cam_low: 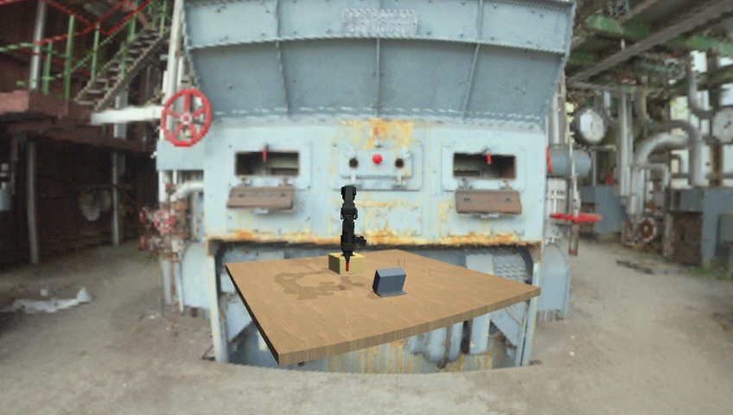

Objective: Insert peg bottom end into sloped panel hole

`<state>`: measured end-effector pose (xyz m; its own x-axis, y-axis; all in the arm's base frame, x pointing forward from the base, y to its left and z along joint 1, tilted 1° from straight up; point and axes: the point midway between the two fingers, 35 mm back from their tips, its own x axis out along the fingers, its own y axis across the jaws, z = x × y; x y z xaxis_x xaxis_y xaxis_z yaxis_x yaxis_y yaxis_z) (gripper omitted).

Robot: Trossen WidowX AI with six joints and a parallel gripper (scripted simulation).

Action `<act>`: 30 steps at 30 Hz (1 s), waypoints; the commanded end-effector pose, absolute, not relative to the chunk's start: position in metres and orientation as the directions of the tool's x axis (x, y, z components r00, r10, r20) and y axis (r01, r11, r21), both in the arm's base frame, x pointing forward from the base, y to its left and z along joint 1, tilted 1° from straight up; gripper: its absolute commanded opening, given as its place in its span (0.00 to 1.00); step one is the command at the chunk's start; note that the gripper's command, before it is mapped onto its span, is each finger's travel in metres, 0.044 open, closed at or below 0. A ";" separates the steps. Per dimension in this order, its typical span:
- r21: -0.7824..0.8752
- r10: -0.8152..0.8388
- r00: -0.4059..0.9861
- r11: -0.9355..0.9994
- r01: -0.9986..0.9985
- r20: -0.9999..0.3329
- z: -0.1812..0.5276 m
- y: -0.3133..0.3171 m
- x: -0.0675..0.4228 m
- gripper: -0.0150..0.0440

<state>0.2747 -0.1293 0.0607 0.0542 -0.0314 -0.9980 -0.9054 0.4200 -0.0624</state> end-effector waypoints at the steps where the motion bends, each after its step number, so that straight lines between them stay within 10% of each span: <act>1: -0.081 -0.047 0.067 0.441 -0.894 -0.997 0.059 -0.128 0.277 0.25; 30: -0.234 -0.131 0.194 0.586 -0.776 -0.972 0.045 -0.108 0.294 0.25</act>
<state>0.2929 -0.1096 0.0453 0.1836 -0.1210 -0.9755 -0.7899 0.5726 -0.2197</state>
